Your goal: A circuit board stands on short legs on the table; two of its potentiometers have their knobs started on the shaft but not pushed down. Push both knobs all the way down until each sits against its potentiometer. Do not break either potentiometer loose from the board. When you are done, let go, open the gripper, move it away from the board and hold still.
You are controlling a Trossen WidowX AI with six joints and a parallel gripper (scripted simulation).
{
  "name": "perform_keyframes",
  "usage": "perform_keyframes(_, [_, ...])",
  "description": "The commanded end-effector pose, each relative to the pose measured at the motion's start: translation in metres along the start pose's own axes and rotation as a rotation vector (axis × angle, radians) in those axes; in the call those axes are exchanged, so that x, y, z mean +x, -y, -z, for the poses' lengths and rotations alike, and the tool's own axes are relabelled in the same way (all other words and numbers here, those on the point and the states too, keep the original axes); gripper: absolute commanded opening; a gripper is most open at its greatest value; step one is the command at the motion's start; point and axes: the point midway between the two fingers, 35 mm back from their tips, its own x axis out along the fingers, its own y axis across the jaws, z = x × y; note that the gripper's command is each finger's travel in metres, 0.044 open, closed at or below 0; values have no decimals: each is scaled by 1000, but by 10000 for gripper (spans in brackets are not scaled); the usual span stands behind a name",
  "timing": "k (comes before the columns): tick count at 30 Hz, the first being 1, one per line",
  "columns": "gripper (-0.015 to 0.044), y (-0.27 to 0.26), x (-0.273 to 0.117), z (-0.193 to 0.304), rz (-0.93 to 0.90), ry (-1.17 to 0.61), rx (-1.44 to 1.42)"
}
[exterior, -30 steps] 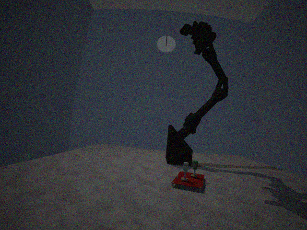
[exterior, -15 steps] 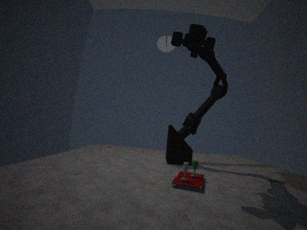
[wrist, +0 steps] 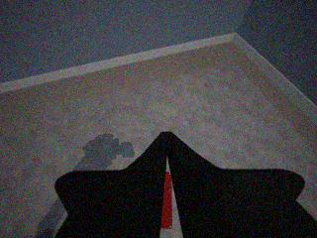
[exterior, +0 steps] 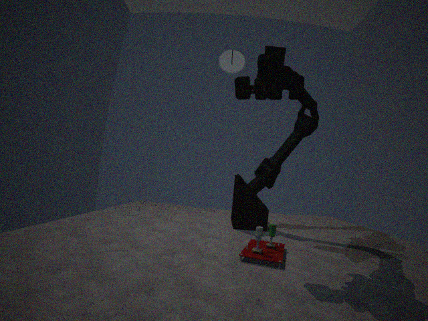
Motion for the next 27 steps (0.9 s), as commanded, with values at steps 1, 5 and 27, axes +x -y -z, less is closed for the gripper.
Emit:
perform_keyframes(1, [0, -4, 30, 36, -4, -135, 87])
perform_keyframes(5, [0, -10, 53, 68, -1, -255, 153])
perform_keyframes(27, [0, -38, 104, 249, 184, -867, 437])
